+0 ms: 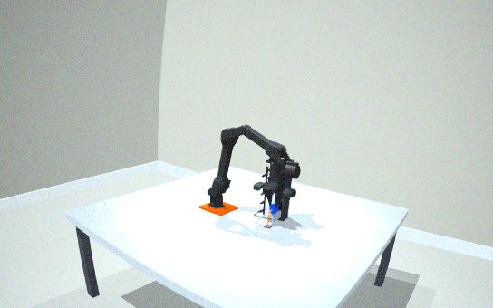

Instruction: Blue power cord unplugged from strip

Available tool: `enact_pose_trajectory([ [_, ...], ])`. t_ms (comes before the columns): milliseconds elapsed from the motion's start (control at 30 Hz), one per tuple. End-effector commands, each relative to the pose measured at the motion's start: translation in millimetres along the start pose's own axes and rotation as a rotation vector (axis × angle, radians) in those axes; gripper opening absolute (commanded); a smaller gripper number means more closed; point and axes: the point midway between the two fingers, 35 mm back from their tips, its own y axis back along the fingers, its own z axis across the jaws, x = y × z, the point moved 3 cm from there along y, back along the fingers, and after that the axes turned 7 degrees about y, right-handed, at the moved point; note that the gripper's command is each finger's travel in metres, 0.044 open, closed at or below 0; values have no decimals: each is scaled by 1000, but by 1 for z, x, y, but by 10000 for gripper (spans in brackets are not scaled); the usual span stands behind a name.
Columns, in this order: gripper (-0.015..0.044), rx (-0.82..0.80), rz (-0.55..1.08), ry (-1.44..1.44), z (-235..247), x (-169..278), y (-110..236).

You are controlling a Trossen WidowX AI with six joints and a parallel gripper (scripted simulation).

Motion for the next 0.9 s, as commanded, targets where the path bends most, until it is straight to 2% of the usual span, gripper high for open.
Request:
enact_pose_trajectory([
  [0,0,-2,0,1,0,-2,0],
  [867,0,0,-2,0,-5,-42,1],
])
